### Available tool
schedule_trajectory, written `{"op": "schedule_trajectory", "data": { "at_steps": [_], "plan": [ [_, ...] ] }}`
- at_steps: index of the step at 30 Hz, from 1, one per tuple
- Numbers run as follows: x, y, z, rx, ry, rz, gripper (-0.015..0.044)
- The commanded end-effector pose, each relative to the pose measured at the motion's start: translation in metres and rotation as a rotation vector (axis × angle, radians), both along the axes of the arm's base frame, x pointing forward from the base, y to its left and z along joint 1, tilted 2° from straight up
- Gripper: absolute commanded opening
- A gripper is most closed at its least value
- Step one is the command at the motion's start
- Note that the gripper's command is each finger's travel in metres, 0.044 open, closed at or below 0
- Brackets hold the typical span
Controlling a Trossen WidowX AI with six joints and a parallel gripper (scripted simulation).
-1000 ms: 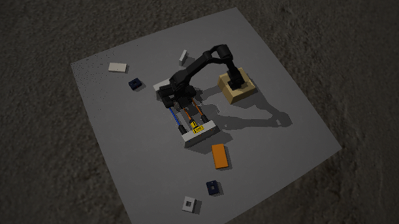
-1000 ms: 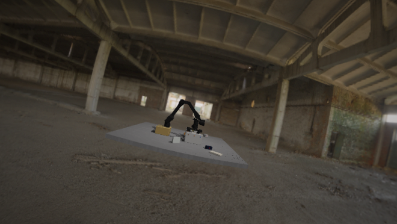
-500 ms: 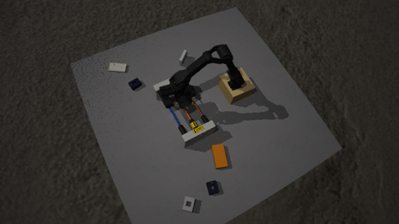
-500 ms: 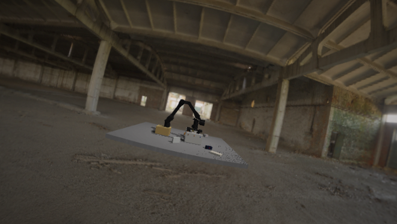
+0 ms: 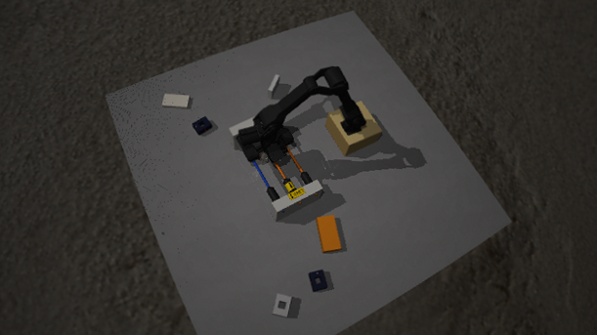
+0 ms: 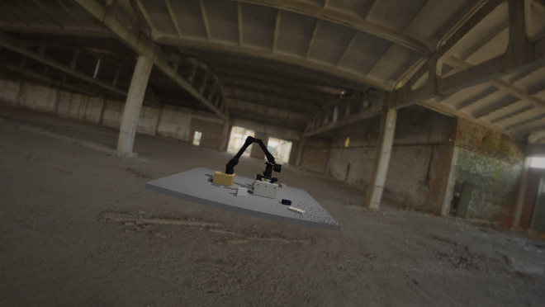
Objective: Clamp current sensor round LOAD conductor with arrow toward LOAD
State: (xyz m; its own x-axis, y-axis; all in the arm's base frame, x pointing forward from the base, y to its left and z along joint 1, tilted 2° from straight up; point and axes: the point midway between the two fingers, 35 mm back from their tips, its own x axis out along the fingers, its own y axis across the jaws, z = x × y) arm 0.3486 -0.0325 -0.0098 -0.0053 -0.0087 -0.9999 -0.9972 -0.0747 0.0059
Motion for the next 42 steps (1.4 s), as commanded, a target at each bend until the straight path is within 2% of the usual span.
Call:
{"op": "schedule_trajectory", "data": {
  "at_steps": [1, 29, 42],
  "plan": [
    [0.000, 0.000, 0.000, 0.000, -0.001, 0.000, 0.0000],
    [0.000, 0.000, 0.000, 0.000, 0.000, 0.000, 0.0000],
    [0.000, 0.000, 0.016, 0.002, 0.001, 0.006, 0.0000]
  ]
}}
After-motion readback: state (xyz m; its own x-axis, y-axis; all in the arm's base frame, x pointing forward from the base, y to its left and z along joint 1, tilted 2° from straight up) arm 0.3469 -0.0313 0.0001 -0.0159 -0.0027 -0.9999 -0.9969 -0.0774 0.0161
